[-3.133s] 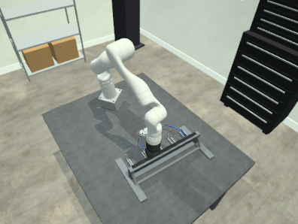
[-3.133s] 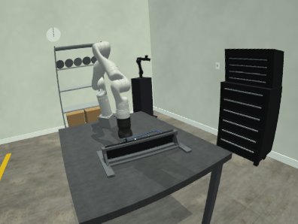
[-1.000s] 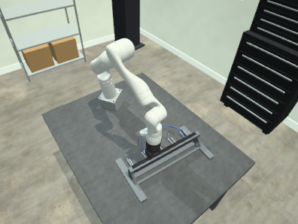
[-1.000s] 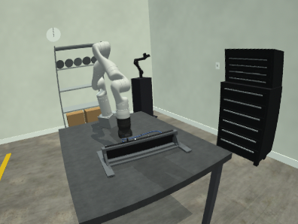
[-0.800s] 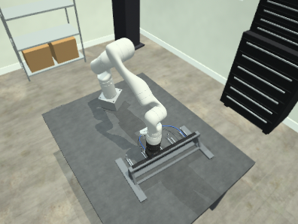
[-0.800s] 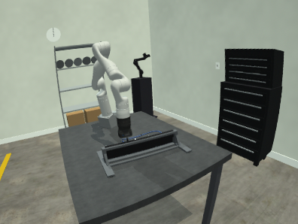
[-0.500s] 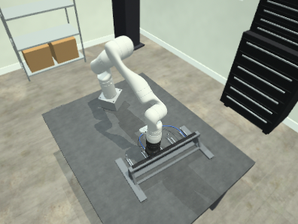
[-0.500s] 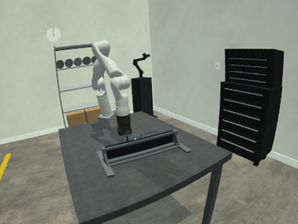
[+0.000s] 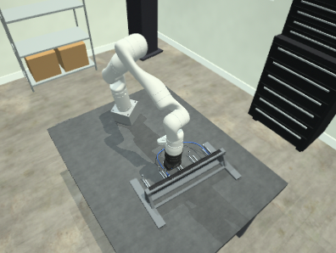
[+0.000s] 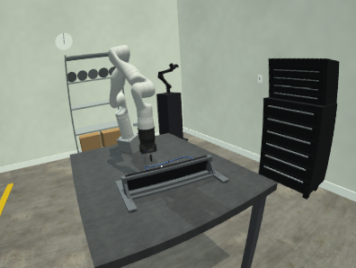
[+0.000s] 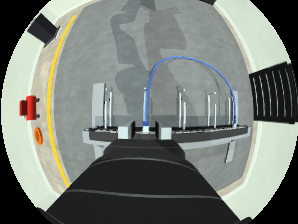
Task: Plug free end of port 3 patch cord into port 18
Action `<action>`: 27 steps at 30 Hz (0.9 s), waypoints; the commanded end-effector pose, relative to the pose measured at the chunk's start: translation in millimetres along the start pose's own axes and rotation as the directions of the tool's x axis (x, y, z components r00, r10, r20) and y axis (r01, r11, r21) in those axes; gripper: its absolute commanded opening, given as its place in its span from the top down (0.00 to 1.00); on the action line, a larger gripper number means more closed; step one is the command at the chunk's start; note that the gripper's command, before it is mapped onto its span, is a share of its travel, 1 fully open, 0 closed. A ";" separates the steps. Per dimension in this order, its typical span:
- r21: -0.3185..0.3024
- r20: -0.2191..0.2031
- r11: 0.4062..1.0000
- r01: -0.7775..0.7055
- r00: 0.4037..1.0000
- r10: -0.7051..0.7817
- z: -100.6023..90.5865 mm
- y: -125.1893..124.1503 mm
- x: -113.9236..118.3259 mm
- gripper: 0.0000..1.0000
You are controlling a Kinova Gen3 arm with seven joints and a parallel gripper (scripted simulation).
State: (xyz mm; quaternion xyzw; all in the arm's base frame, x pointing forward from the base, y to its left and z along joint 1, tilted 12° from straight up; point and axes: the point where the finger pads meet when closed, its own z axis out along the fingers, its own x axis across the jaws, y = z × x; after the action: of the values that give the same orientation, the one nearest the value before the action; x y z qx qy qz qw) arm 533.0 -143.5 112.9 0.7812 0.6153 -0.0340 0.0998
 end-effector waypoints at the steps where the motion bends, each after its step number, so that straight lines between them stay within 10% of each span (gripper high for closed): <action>1: -0.013 -0.002 1.000 0.000 1.000 0.000 -7.5 3.6 0.5 0.27; 19: -0.013 -0.002 1.000 0.000 1.000 0.000 -23.4 3.3 0.5 0.27; 20: -0.013 -0.002 1.000 0.000 1.000 0.000 -23.4 3.3 0.5 1.00; 27: -0.013 -0.002 1.000 0.000 1.000 0.000 -23.5 3.3 0.5 1.00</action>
State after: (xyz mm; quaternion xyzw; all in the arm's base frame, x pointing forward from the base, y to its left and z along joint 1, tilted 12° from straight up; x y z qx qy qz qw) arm 534.1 -139.3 135.0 0.7807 0.6155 -0.0300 0.1035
